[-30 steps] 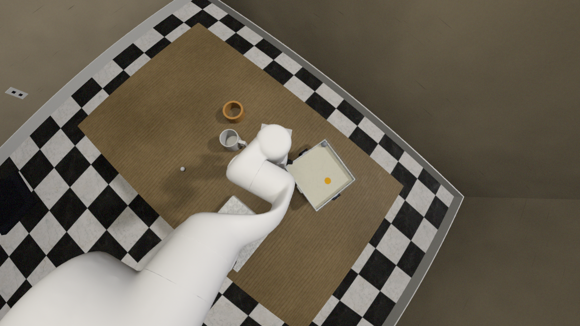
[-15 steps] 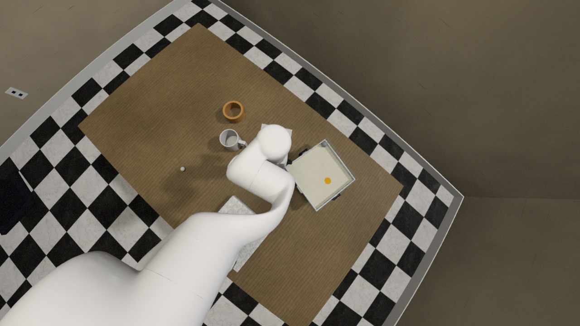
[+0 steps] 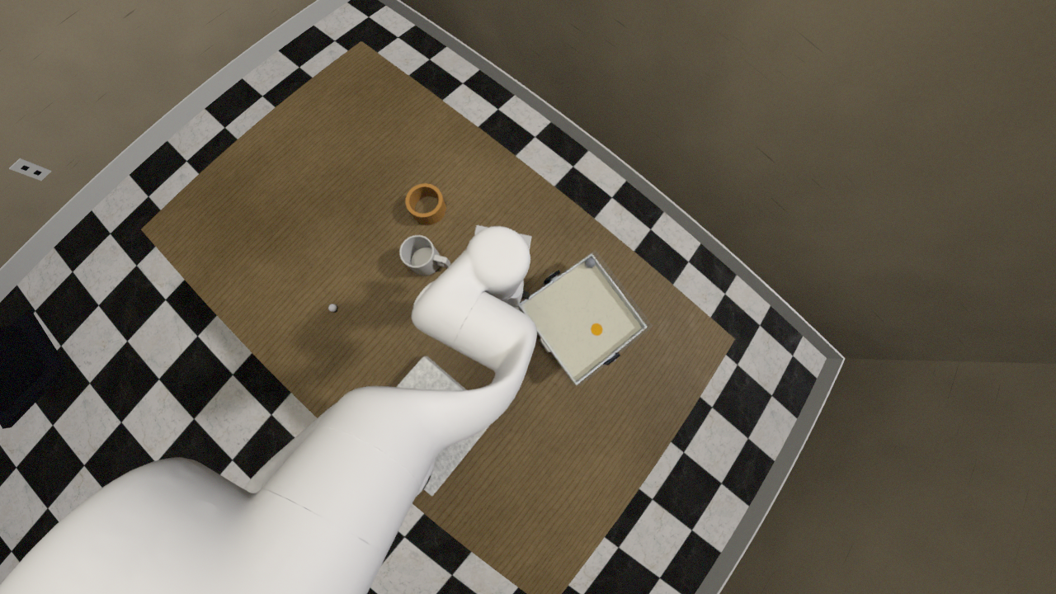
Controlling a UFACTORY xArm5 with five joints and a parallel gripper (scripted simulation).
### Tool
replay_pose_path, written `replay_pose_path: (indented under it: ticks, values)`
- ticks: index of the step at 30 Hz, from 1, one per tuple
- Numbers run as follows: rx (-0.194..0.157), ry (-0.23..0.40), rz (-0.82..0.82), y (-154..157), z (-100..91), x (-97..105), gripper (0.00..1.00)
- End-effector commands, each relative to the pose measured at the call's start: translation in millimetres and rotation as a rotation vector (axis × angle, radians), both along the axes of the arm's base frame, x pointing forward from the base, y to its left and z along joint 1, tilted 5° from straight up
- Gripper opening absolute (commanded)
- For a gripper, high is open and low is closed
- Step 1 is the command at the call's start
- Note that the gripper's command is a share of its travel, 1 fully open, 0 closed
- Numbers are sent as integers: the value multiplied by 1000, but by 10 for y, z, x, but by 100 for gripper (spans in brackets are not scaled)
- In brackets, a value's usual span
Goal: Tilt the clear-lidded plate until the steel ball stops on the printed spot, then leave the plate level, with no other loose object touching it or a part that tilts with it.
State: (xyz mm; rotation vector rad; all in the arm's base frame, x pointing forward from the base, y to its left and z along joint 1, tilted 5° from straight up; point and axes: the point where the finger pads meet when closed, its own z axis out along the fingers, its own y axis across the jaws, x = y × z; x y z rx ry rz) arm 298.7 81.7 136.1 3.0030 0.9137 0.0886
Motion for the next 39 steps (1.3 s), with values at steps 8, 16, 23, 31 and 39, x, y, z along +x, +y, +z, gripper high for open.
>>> replay_pose_path:
  ticks: [8, 16, 23, 31, 39]
  values:
    - [1, -4, -1, -2, 11, 13, 0]
    - [1, -4, -1, -2, 11, 13, 0]
    - [1, -3, -3, -11, 5, 2, 0]
    - [-4, -1, 68, -22, 4, -15, 0]
    - [-5, -1, 82, -21, 6, -13, 0]
